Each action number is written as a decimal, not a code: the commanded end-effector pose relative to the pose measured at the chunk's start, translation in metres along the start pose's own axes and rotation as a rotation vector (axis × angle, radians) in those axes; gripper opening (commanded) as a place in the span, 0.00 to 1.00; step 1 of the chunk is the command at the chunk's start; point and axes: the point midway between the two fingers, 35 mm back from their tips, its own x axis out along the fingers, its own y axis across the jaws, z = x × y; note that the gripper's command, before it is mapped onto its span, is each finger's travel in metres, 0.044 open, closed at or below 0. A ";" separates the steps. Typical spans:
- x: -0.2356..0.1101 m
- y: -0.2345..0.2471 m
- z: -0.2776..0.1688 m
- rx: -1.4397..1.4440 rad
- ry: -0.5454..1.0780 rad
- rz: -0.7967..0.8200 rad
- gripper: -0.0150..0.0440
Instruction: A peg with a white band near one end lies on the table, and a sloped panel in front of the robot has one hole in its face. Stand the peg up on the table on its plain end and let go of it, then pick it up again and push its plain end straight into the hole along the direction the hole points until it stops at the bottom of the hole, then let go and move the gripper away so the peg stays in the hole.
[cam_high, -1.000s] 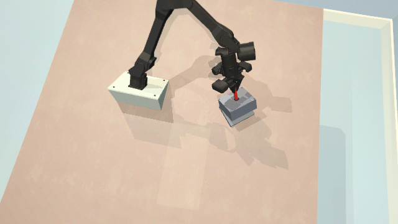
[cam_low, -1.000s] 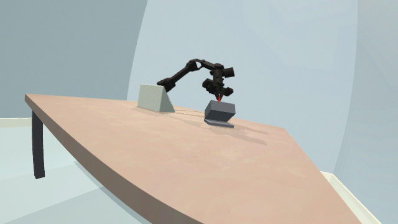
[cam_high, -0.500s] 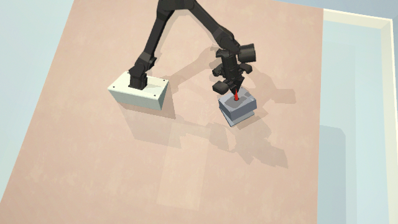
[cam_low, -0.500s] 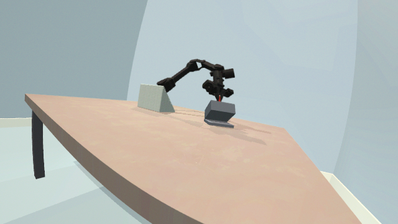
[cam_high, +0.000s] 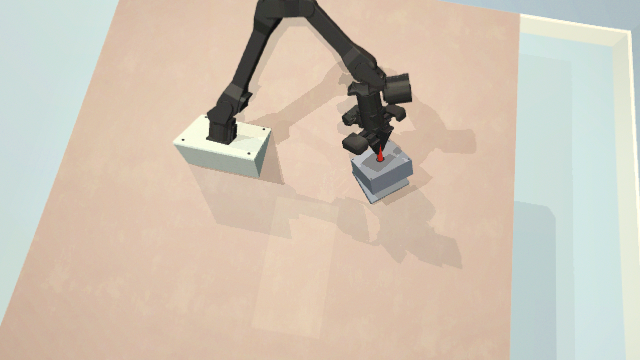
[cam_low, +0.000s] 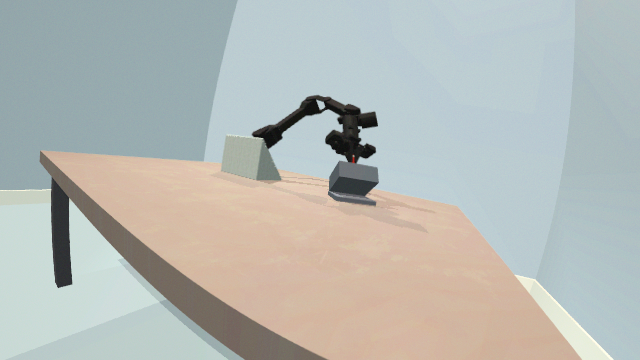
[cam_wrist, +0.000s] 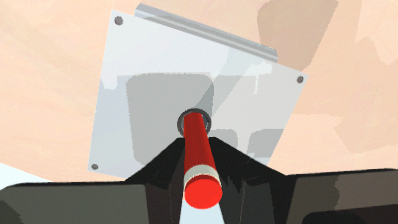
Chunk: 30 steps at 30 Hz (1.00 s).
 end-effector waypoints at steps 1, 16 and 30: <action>0.004 0.001 0.001 0.004 -0.001 0.006 0.25; 0.011 0.001 0.002 0.004 0.000 0.006 0.25; 0.010 0.000 0.001 0.001 -0.002 0.001 0.30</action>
